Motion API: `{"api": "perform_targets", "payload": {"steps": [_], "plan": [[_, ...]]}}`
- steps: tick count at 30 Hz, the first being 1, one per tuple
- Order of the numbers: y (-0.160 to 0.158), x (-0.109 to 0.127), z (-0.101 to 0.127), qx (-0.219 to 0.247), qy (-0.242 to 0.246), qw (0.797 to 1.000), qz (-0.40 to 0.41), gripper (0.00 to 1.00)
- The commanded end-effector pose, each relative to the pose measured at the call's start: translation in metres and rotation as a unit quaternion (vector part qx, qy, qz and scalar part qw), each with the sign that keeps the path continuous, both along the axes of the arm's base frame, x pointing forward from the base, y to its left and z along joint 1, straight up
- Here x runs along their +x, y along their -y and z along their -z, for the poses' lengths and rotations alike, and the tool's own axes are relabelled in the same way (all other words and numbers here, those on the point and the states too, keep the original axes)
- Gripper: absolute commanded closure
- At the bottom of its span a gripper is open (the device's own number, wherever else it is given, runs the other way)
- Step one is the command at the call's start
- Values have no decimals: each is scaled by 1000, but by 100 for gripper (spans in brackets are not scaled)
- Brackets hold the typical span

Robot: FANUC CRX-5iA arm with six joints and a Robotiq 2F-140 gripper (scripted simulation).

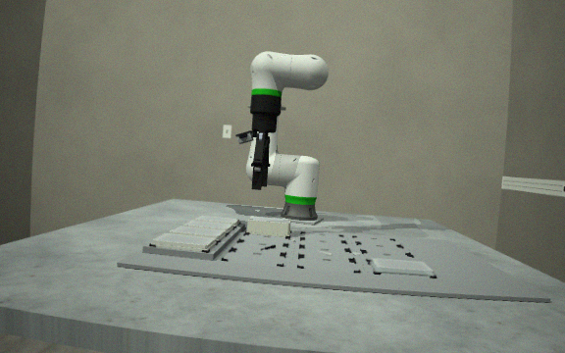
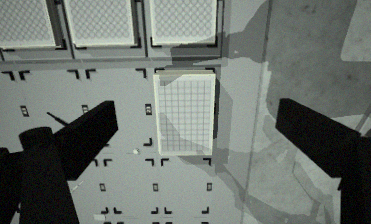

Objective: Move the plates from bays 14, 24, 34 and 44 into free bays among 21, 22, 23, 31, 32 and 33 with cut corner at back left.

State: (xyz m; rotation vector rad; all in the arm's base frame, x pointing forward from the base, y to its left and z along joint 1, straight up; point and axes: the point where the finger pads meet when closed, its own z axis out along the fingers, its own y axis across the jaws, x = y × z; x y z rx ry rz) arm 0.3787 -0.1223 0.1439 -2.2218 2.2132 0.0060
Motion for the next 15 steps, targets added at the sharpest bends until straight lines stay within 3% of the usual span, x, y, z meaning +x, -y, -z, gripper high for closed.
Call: {"api": "perform_targets", "payload": {"steps": [1,15], "plan": [[0,0,-1,0,1,1000,0,0],[0,0,-1,0,1,1000,0,0]]}}
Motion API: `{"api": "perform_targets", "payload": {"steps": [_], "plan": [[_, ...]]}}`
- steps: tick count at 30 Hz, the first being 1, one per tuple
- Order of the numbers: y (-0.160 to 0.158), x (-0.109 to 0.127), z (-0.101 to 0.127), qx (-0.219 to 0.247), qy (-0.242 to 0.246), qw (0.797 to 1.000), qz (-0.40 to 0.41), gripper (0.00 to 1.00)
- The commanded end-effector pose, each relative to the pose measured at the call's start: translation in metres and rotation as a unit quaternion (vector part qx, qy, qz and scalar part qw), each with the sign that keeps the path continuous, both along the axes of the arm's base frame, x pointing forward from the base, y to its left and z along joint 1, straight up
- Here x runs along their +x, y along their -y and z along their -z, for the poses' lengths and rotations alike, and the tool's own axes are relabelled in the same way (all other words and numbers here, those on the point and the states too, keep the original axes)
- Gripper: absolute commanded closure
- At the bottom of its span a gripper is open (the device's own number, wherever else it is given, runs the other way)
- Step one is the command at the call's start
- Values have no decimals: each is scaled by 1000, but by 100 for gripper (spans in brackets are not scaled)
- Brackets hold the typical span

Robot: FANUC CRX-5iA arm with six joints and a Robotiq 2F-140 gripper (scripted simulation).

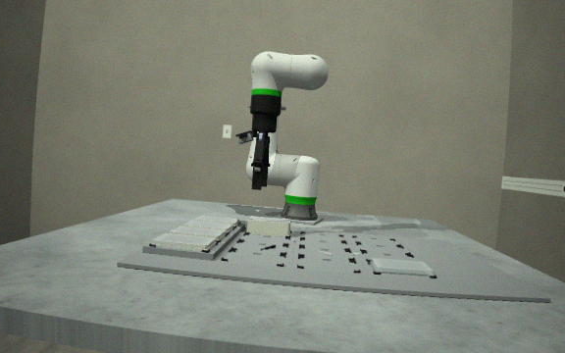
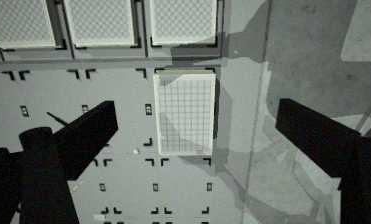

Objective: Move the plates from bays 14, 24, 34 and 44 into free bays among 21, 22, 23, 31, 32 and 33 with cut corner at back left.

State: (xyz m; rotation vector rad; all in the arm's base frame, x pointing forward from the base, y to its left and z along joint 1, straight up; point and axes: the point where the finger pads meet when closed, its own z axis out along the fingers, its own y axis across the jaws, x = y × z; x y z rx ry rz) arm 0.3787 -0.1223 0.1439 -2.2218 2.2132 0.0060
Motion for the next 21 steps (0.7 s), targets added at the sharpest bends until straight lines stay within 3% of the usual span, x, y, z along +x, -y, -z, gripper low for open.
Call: {"api": "perform_targets", "payload": {"steps": [1,18,21], "plan": [[0,0,-1,0,1,1000,0,0],[0,0,-1,0,1,1000,0,0],[12,0,-2,0,1,1000,0,0]]}}
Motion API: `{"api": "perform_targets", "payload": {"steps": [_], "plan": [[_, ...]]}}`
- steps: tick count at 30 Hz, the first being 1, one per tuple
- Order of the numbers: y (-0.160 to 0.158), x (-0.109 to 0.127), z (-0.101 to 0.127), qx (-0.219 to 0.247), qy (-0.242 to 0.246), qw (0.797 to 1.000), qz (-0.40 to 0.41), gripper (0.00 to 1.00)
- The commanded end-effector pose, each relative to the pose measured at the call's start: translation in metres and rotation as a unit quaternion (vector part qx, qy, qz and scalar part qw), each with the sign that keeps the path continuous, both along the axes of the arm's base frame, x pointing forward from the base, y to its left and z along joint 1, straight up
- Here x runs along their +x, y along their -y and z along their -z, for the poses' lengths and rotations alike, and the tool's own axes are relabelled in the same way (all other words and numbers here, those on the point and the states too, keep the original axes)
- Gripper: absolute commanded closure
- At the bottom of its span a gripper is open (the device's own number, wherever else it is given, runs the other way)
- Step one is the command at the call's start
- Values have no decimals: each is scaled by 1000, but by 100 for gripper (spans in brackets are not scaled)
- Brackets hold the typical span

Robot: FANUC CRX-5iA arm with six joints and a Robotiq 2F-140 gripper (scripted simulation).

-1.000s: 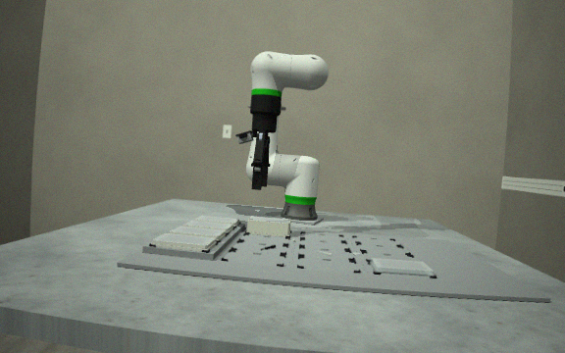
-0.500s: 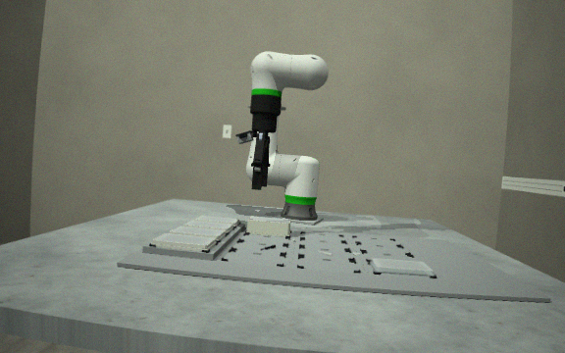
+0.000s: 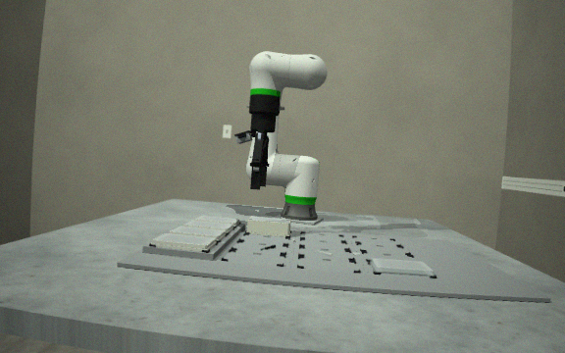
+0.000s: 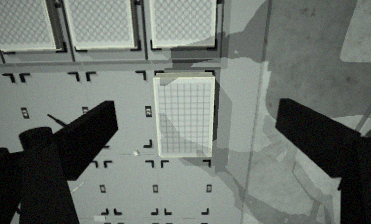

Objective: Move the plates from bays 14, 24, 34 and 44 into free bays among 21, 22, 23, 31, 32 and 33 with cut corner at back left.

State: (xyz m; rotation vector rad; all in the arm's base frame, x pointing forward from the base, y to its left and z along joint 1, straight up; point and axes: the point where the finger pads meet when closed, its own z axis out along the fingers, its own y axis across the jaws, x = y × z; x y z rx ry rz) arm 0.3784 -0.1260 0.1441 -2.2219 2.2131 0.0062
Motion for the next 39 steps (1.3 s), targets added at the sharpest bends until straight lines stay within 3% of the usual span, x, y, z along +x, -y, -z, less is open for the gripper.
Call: {"api": "perform_targets", "payload": {"steps": [1,39], "plan": [[12,1,-2,0,1,1000,0,0],[148,1,-13,-1,1,1000,0,0]]}}
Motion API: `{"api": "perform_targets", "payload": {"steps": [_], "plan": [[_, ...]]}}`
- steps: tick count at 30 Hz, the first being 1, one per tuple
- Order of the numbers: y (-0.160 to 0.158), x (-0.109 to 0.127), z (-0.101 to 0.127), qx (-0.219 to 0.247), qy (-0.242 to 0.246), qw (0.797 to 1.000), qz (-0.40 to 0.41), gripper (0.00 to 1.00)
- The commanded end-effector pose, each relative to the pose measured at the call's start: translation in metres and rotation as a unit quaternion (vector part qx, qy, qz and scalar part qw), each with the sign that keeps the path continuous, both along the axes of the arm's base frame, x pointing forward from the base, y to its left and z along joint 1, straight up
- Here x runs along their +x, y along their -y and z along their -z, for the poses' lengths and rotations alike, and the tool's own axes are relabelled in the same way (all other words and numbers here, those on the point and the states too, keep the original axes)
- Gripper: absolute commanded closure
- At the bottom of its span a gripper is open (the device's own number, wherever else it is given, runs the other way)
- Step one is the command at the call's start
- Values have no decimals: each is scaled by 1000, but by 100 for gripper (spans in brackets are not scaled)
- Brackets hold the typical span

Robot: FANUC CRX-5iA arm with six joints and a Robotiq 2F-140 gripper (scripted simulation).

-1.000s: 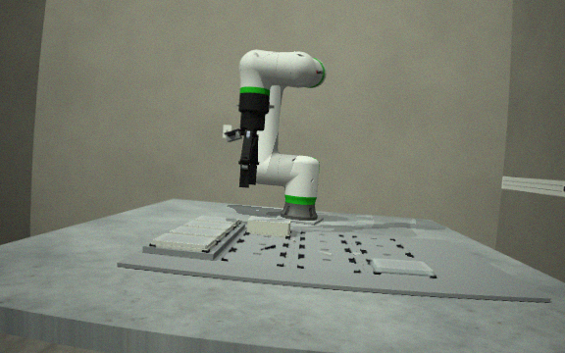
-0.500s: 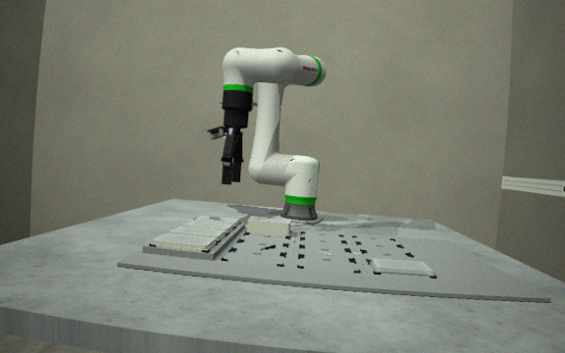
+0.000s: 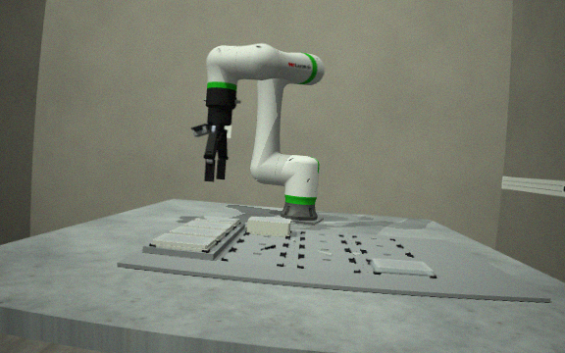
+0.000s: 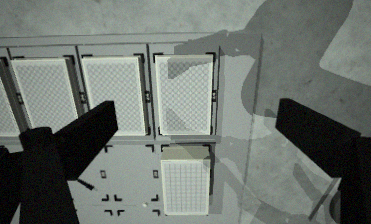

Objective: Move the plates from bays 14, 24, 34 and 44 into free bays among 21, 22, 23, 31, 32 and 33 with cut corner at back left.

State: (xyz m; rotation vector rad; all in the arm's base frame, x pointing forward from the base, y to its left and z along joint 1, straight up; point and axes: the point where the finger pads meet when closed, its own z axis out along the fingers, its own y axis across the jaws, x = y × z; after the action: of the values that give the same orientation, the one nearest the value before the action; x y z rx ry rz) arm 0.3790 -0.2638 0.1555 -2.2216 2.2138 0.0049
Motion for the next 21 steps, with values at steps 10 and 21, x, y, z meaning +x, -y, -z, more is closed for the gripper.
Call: {"api": "perform_targets", "payload": {"steps": [10,21], "plan": [[23,1,-3,0,0,1000,0,0],[23,1,-3,0,0,1000,0,0]]}}
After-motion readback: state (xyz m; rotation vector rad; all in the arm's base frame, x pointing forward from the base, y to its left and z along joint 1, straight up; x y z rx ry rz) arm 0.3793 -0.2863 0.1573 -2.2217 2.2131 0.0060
